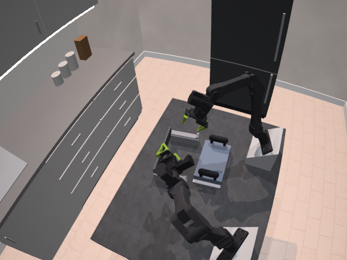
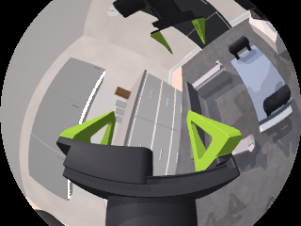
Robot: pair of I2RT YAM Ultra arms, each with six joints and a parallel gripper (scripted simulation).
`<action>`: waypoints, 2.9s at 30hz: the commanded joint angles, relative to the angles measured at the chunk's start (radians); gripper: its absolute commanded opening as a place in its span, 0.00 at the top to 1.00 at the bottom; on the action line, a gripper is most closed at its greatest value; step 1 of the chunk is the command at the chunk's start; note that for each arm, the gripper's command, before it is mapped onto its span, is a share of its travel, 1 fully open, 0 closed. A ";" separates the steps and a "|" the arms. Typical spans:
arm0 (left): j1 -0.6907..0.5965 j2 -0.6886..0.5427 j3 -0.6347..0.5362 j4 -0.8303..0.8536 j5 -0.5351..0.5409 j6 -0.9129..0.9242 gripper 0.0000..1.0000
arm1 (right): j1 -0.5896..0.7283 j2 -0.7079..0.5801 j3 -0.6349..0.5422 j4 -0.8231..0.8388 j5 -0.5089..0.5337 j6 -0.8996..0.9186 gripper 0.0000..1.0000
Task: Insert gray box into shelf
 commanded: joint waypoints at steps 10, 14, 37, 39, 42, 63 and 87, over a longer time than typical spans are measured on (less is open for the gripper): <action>-0.011 -0.020 0.020 0.016 0.012 -0.009 0.00 | 0.003 -0.013 0.012 -0.003 0.006 -0.004 0.00; -0.011 -0.020 0.020 0.016 0.012 -0.009 0.00 | 0.003 -0.013 0.012 -0.003 0.006 -0.004 0.00; -0.167 0.185 0.193 -0.409 -0.295 -0.820 0.00 | -0.067 -0.069 -0.105 -0.079 -0.033 -0.390 0.00; -0.187 0.206 0.213 -0.455 -0.328 -0.905 0.00 | -0.075 -0.075 -0.118 -0.091 -0.037 -0.432 0.00; -0.216 0.238 0.245 -0.524 -0.378 -1.033 0.00 | -0.087 -0.084 -0.137 -0.103 -0.043 -0.495 0.00; -0.393 0.446 0.452 -0.972 -0.678 -1.856 0.00 | -0.156 -0.136 -0.252 -0.176 -0.078 -0.887 0.00; -0.549 0.637 0.652 -1.378 -0.936 -2.570 0.00 | -0.217 -0.185 -0.354 -0.228 -0.108 -1.221 0.00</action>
